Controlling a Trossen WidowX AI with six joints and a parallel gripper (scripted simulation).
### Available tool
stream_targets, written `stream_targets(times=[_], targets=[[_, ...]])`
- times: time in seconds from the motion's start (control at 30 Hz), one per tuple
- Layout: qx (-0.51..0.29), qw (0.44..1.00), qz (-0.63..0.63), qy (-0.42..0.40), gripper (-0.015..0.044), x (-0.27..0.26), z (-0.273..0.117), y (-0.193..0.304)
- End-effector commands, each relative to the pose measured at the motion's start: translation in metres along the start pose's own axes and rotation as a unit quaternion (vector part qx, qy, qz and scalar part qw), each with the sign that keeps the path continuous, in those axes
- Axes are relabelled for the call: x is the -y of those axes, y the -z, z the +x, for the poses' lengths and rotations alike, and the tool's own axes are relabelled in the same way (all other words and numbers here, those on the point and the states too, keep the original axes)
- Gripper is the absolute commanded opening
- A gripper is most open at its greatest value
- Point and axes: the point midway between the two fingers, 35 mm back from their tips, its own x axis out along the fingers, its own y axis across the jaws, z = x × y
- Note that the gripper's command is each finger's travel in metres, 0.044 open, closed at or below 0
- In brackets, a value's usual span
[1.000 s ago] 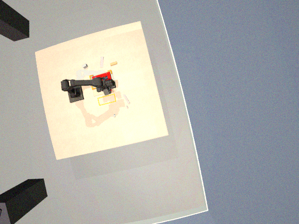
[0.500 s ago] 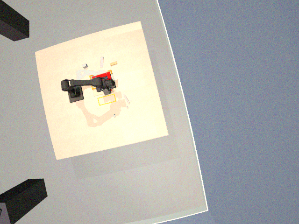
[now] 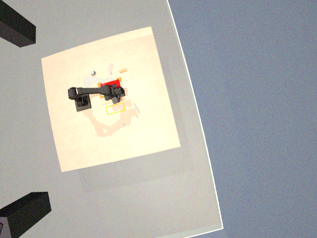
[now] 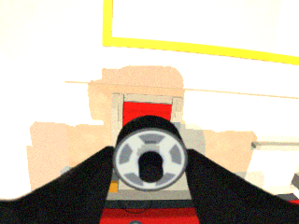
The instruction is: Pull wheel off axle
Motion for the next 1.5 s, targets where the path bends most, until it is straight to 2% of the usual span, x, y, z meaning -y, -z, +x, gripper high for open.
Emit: stream_targets(times=[0.0,1.47], targets=[[0.001,1.000,0.001,-0.004,0.0000,0.000,-0.007,0.000],[0.002,1.000,0.002,-0.005,0.0000,0.000,-0.021,0.000]])
